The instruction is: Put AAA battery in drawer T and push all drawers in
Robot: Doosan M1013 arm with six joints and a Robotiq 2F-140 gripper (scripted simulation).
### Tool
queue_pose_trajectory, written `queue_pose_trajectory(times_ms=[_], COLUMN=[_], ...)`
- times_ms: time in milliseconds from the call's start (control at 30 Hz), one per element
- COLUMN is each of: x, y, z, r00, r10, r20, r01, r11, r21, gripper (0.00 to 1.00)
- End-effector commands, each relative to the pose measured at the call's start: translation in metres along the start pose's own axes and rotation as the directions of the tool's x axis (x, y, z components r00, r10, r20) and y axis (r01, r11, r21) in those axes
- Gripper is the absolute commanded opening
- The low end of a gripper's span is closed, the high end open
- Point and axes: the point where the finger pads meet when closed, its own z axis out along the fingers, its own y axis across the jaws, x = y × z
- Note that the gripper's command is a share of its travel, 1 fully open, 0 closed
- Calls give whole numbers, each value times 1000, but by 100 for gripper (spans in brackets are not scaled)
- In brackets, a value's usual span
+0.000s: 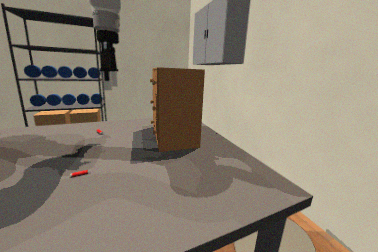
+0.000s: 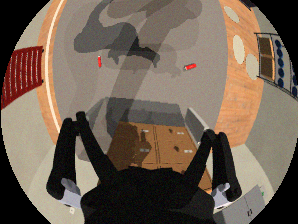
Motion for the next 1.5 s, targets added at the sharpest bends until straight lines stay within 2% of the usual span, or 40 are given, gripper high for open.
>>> queue_pose_trajectory(times_ms=[0,533,700,800,900,1033,1100,1133,1300,1467], x=[-1,0,3,7,11,18,18,20,31,41], y=[2,1,0,-2,-3,-6,-6,-7,-11,-15], z=[-2,-2,-2,-2,-2,-3,-3,-3,-3,-3], r00=[1000,999,974,920,809,590,590,458,108,-253], r10=[-2,51,225,392,588,807,807,889,994,967], r20=[-3,-3,-4,-4,-4,-5,-5,-4,-11,-18], r01=[2,-51,-225,-392,-588,-807,-807,-889,-994,-967], r11=[1000,999,974,920,809,590,590,458,109,-253], r21=[-3,-3,-2,-1,0,-1,-1,2,1,6], gripper=[100,100,100,100,100,100,100,100,100,100])
